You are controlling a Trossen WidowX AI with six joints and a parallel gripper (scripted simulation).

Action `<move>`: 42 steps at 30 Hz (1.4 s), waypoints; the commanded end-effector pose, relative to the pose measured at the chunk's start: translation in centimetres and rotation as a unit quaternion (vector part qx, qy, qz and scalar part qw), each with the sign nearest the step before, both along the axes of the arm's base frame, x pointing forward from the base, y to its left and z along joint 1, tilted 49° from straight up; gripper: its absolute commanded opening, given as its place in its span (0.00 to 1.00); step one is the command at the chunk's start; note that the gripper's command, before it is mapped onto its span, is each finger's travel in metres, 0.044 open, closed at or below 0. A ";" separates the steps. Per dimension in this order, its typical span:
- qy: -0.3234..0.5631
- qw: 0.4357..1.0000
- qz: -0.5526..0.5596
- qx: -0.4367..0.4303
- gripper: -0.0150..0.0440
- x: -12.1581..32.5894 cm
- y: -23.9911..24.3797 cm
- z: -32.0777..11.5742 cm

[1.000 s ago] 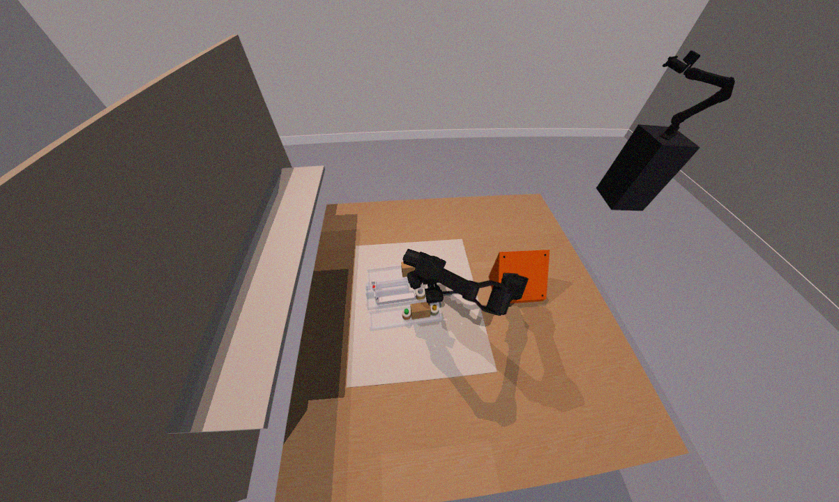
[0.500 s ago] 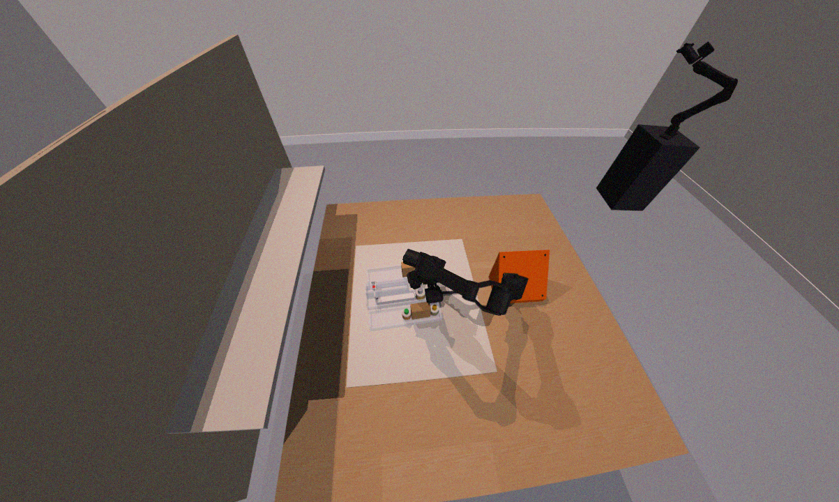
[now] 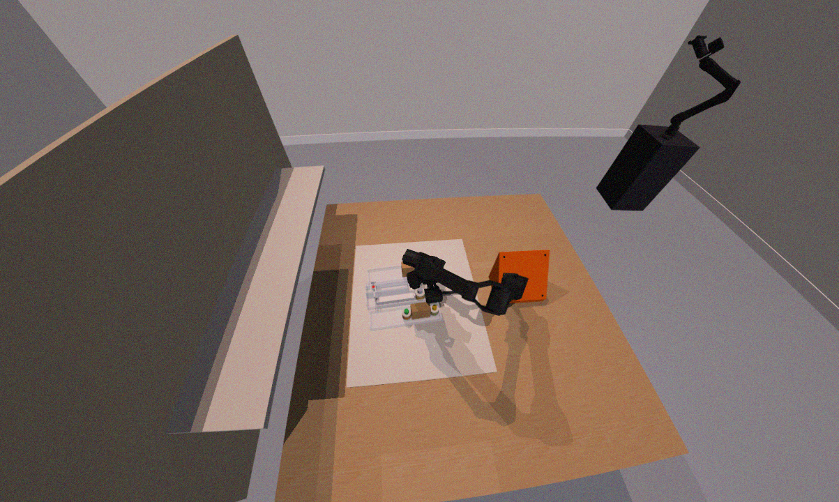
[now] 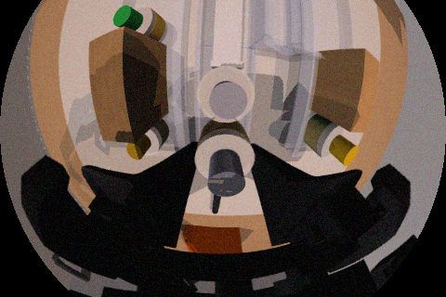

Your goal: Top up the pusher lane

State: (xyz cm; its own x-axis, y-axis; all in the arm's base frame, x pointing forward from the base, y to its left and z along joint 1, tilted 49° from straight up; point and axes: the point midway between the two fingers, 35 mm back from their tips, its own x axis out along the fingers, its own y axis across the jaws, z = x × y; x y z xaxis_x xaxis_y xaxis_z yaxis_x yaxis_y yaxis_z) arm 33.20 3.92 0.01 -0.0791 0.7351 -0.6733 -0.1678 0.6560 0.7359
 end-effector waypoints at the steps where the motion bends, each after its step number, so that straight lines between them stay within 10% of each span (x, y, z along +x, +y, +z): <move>1: -0.010 1.000 -0.003 0.005 0.25 0.6 0.1 0.2; 42: -0.010 1.000 -0.003 0.006 0.25 0.4 1.2 -0.7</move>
